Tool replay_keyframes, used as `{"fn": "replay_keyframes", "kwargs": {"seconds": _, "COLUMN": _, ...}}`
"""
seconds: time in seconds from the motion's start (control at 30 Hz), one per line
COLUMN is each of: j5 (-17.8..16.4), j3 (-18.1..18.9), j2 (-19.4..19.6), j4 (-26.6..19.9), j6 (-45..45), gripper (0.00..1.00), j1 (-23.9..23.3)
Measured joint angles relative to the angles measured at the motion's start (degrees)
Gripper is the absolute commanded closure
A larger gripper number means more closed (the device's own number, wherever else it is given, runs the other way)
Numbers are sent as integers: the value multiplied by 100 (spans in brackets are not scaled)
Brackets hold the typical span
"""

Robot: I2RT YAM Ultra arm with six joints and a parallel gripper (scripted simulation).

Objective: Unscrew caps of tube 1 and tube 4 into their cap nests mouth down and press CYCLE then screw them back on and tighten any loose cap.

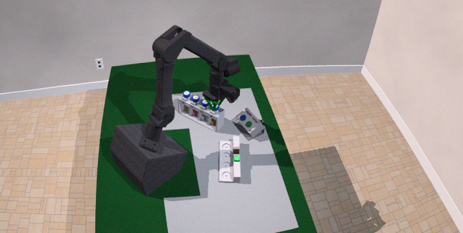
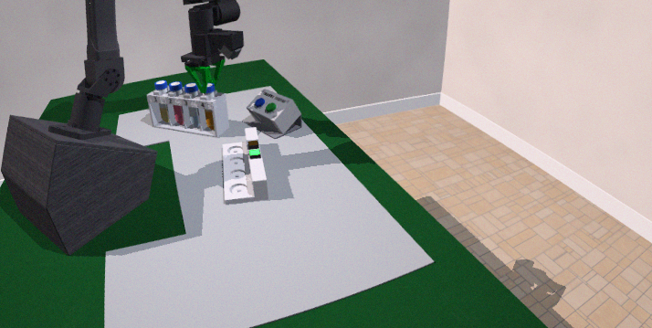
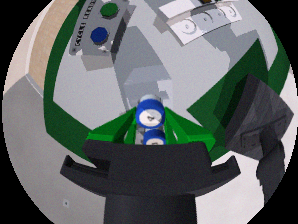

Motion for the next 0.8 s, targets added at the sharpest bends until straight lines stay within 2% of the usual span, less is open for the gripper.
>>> {"fn": "replay_keyframes", "kwargs": {"seconds": 0.17, "j5": 0, "j3": 0, "j2": 0, "j4": 0, "j6": 1318, "gripper": 100, "j1": 0}}
{"fn": "replay_keyframes", "kwargs": {"seconds": 0.37, "j5": 0, "j3": 0, "j2": 0, "j4": 0, "j6": 1978, "gripper": 100, "j1": 0}}
{"fn": "replay_keyframes", "kwargs": {"seconds": 0.4, "j5": 0, "j3": 0, "j2": 0, "j4": 0, "j6": 2026, "gripper": 51, "j1": 0}}
{"fn": "replay_keyframes", "kwargs": {"seconds": 0.8, "j5": -2, "j3": -17, "j2": 17, "j4": 37, "j6": 2159, "gripper": 51, "j1": 0}}
